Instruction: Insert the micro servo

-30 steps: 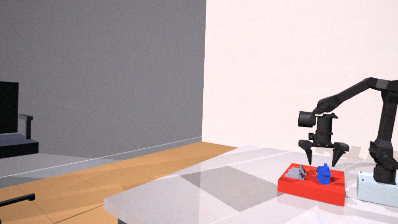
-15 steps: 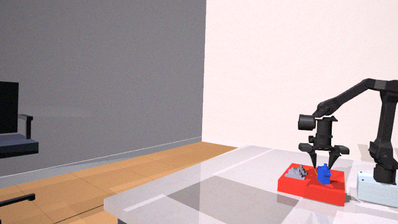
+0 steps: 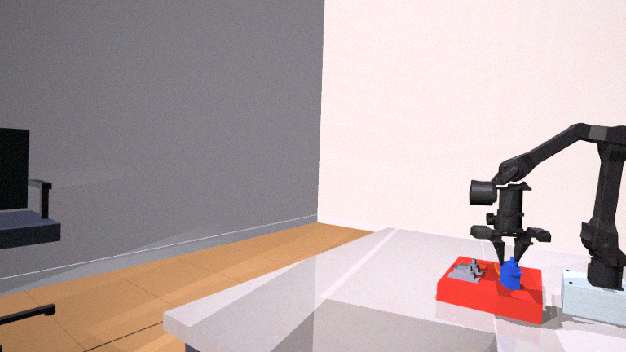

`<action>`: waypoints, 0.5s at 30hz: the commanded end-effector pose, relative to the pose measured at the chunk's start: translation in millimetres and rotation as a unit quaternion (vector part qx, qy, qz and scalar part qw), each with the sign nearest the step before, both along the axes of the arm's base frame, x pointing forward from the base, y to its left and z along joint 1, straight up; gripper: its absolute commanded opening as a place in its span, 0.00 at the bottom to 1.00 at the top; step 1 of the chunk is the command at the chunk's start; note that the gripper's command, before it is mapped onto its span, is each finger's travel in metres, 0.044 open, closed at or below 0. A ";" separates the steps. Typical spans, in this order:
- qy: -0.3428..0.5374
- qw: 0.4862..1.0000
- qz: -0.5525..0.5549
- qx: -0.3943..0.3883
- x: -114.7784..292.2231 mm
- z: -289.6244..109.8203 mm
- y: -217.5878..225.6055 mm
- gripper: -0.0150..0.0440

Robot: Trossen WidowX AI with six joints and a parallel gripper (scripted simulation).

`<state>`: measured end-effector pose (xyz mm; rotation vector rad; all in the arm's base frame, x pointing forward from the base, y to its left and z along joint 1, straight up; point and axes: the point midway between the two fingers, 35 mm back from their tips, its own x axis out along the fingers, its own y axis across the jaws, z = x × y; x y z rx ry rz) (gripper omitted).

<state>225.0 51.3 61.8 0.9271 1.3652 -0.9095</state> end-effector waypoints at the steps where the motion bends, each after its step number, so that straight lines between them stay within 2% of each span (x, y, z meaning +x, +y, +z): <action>1: -0.004 1.000 0.001 0.000 1.3 12.5 0.1 0.25; 5: -0.004 1.000 0.001 0.000 -6.7 25.7 -1.7 0.25; 15: -0.004 1.000 0.001 0.000 -4.5 26.9 -0.5 0.25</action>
